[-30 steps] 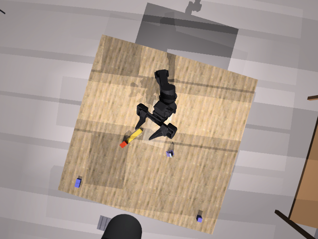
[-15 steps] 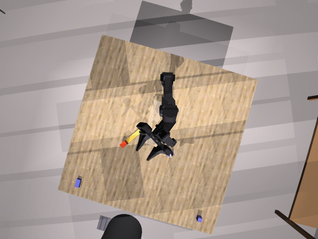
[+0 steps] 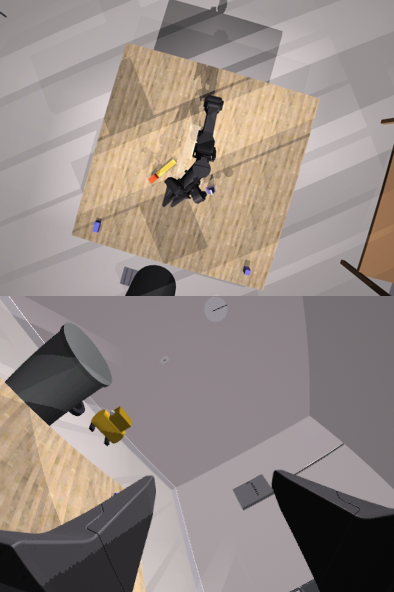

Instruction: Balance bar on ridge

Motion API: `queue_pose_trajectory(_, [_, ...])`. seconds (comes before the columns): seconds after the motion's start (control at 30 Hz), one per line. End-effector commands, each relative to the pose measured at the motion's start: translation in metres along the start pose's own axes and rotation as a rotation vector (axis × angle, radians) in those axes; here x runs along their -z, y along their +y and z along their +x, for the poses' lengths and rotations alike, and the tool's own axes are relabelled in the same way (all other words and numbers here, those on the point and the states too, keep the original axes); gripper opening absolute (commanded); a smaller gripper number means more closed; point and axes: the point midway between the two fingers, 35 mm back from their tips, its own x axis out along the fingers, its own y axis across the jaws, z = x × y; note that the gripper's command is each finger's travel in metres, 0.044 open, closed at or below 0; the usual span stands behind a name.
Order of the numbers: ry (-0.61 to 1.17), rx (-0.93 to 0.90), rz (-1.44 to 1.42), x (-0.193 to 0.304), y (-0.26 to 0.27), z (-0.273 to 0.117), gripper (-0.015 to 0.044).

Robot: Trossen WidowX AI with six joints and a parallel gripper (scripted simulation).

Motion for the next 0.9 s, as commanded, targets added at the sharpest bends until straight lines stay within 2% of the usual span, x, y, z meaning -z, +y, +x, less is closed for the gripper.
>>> queue_pose_trajectory(0.0, [0.03,-0.057,-0.128,0.006,0.012,0.012,0.0315])
queue_pose_trajectory(0.47, [0.11,-0.379,-0.655,0.05,0.07,0.054,0.0315])
queue_pose_trajectory(0.87, [0.072,-0.713,-1.018,0.1,0.117,0.071,0.0315])
